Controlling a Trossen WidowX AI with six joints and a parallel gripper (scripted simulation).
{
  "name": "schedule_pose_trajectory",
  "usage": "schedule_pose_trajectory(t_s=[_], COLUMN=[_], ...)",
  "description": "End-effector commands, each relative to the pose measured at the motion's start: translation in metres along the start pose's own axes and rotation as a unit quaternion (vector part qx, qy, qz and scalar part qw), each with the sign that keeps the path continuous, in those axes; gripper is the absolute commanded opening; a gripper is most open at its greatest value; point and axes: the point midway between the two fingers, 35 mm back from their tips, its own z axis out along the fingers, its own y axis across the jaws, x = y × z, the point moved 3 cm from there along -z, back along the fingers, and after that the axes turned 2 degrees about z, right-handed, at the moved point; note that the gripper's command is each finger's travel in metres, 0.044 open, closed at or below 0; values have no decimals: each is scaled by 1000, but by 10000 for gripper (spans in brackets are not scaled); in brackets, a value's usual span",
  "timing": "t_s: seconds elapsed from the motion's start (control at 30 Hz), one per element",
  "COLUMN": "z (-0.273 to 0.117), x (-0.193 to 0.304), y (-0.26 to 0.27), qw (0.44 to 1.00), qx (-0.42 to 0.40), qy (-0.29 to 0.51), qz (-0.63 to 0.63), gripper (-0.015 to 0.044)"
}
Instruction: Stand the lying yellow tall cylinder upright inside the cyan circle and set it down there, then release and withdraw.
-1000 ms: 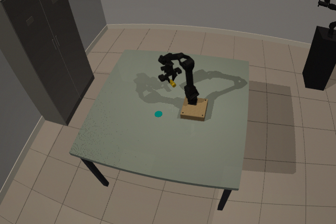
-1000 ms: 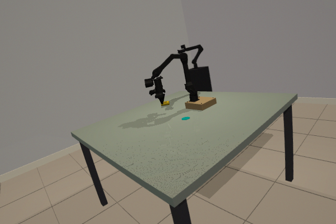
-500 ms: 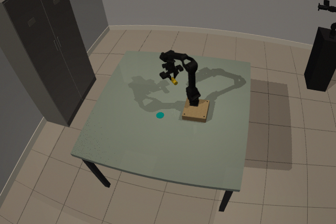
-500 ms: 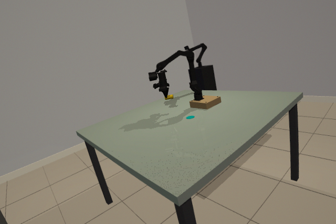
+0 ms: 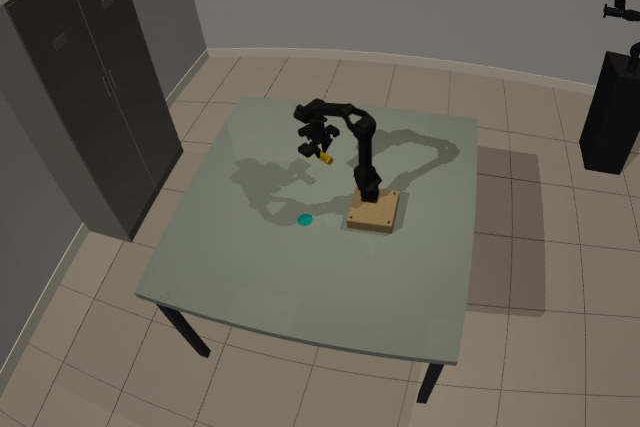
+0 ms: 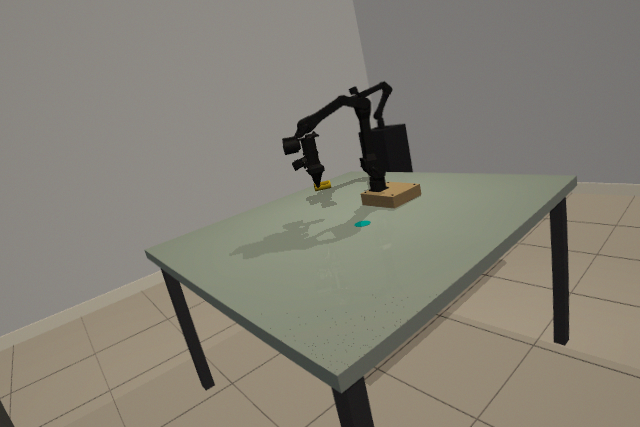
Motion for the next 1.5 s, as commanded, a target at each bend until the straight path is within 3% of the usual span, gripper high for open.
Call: schedule_pose_trajectory(t_s=[0.0, 0.73, 1.47], z=[-1, -7, -13], x=[0, 13, 45], y=[11, 80, 145], qw=[999, 962, 871], qx=[-1, -5, -9], qy=[0, -2, -5], qz=[-39, -273, -492], gripper=[105, 105, 105])
